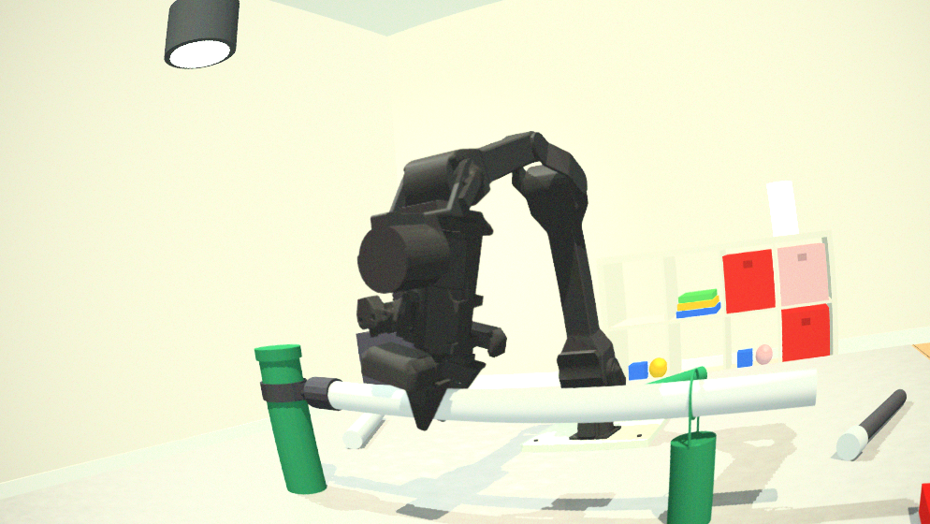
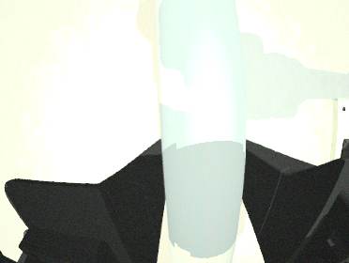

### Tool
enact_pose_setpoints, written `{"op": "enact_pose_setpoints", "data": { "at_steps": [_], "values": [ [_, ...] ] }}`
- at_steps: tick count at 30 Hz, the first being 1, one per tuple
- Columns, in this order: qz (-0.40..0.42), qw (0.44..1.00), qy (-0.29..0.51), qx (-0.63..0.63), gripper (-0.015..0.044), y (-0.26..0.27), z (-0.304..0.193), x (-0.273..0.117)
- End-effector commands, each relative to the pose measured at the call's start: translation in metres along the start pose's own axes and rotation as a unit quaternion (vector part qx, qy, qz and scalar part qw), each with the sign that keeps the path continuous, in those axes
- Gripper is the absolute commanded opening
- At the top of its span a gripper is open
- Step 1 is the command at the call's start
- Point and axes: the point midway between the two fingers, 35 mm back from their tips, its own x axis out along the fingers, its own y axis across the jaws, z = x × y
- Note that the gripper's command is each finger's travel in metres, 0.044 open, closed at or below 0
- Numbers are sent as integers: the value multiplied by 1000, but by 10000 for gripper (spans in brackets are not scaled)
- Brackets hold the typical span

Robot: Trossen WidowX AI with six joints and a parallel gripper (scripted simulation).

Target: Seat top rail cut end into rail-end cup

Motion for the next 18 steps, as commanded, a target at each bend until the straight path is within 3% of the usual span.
{"op": "enact_pose_setpoints", "data": {
  "at_steps": [1, 18],
  "values": [
    [2, 1000, -5, 0, 0, 0, 5, 0],
    [0, 1000, 0, 0, 0, 0, 2, 1]
  ]
}}
